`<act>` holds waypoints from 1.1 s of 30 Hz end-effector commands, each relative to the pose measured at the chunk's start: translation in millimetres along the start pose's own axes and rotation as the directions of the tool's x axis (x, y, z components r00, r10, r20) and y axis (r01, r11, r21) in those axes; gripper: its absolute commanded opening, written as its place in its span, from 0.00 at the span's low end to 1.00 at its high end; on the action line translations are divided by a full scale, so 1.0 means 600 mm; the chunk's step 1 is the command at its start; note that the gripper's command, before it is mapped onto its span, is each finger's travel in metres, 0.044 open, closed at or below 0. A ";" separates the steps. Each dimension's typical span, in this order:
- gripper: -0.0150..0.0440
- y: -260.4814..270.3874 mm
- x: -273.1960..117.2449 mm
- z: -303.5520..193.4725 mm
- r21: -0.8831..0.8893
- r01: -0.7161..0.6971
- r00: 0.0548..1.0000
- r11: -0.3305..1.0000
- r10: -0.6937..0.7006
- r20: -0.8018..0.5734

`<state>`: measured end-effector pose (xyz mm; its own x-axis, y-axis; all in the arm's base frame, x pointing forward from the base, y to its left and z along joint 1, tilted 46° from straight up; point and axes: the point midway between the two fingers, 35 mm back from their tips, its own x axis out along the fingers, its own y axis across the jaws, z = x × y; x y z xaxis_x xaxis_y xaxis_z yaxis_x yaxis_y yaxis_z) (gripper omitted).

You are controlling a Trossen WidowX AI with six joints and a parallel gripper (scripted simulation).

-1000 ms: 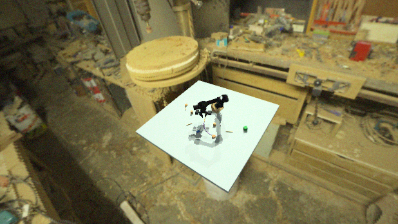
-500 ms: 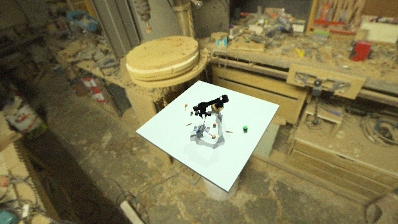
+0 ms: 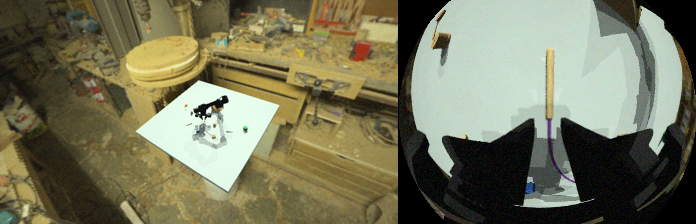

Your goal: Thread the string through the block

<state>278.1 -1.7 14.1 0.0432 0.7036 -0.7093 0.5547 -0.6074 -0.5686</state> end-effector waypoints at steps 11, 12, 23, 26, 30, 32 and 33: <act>0.46 -0.005 0.039 0.005 0.012 0.012 1.000 1.000 -0.012 -0.001; 0.46 -0.005 0.040 0.005 0.012 0.012 1.000 1.000 -0.012 -0.001; 0.38 -0.004 0.038 0.003 0.004 0.007 1.000 1.000 -0.007 0.001; 0.25 -0.004 0.038 0.003 0.004 0.007 1.000 1.000 -0.007 0.001; 0.25 -0.004 0.038 0.003 0.004 0.007 1.000 1.000 -0.007 0.001; 0.25 -0.004 0.038 0.003 0.004 0.007 1.000 1.000 -0.007 0.001; 0.25 -0.004 0.038 0.003 0.004 0.007 1.000 1.000 -0.007 0.001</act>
<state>275.9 14.9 -1.4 0.0384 0.7078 -0.7054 0.5517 -0.6036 -0.5756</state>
